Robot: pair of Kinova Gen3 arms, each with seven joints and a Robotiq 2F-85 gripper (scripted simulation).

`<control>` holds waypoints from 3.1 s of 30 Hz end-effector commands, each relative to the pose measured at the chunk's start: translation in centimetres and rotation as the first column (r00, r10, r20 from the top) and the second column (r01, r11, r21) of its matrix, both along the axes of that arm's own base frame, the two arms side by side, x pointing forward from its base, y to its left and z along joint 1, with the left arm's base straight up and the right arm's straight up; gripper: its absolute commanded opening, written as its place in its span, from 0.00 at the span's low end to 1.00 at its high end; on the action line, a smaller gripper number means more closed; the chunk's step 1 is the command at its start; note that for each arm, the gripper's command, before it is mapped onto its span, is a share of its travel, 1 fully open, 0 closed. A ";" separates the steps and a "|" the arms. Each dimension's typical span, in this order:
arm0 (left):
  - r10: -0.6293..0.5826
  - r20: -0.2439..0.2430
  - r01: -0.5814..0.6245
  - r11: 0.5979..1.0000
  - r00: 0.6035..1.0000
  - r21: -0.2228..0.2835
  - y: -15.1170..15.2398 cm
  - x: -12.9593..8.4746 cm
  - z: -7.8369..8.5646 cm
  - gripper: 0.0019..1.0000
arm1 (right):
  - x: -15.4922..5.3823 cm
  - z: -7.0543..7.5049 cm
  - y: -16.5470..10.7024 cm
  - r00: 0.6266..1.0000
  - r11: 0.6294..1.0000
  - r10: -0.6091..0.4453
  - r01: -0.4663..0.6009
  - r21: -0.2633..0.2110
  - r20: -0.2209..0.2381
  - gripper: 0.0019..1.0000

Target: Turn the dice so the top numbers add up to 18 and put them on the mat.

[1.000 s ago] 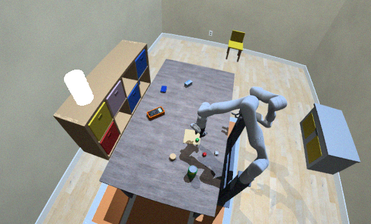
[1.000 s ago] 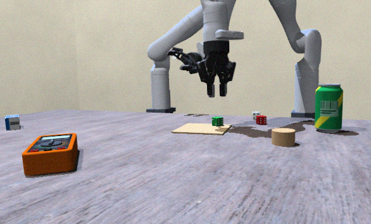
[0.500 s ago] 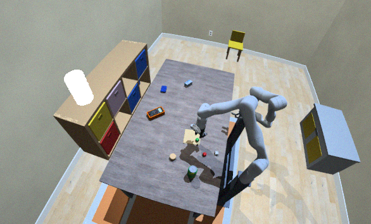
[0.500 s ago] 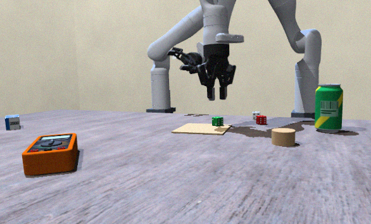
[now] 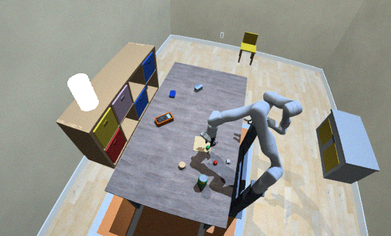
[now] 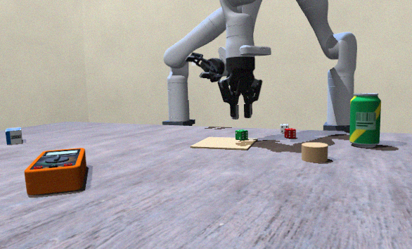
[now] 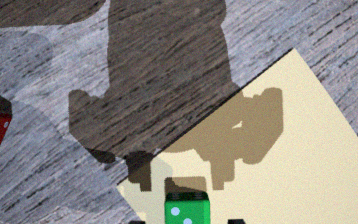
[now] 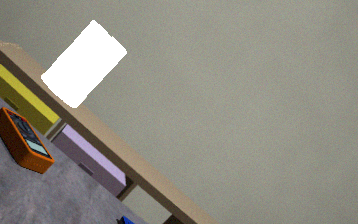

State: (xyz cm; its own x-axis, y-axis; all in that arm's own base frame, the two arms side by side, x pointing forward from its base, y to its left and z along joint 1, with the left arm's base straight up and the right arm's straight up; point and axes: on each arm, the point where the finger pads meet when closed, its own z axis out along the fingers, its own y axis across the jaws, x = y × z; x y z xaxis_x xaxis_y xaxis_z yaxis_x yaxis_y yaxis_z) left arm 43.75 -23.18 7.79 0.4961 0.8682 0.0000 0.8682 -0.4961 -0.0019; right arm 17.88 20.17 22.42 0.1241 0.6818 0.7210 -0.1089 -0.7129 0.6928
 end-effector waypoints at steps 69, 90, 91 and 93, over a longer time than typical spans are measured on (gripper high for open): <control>0.000 0.002 0.000 1.000 1.000 -0.001 0.0 0.1 -2.2 0.46 | 0.0 0.0 0.0 1.000 1.000 0.000 0.000 0.001 0.000 1.00; 0.000 0.002 0.000 1.000 1.000 -0.001 0.0 0.1 -2.9 0.46 | 0.0 0.0 0.0 1.000 1.000 0.000 0.000 0.001 0.000 1.00; 0.000 0.002 0.000 1.000 1.000 -0.001 0.0 0.1 -3.0 0.46 | 0.0 0.0 0.0 1.000 1.000 0.000 0.000 0.001 0.000 1.00; 0.000 0.002 0.000 1.000 1.000 -0.001 0.0 0.1 -3.4 0.46 | 0.0 0.0 0.0 1.000 1.000 0.000 0.000 0.001 0.000 1.00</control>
